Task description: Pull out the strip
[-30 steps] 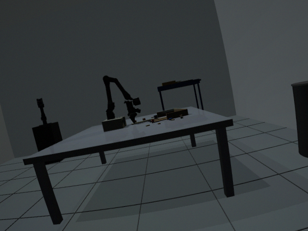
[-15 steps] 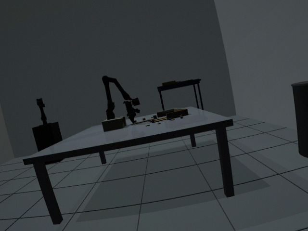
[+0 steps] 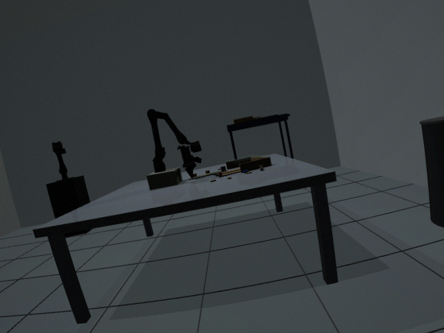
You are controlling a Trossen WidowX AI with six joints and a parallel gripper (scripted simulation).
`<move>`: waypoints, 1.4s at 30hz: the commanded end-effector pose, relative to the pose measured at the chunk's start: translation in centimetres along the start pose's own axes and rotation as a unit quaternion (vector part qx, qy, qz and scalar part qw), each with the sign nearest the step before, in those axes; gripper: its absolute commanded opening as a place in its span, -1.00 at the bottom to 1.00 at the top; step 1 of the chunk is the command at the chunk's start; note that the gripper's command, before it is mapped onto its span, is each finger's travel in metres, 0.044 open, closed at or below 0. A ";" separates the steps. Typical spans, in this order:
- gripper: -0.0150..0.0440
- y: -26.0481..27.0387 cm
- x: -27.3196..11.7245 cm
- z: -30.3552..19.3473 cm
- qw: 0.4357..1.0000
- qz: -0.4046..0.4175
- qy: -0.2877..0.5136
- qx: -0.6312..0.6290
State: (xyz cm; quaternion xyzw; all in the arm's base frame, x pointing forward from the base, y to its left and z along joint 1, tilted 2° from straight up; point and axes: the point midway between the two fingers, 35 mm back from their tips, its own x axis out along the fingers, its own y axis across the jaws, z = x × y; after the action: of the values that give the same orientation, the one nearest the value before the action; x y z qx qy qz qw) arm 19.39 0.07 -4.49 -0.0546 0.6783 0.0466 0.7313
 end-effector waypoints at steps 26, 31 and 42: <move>-0.49 0.0 -4.0 0.3 1.000 0.001 0.015 -0.001; -0.49 0.0 -4.2 0.3 1.000 0.001 0.016 -0.001; 0.40 -0.1 -4.2 4.0 0.999 0.000 0.015 0.048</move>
State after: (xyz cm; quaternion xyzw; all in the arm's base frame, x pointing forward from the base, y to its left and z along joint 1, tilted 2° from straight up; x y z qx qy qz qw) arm 21.80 0.42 -0.21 -0.0240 0.6892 0.0196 0.7240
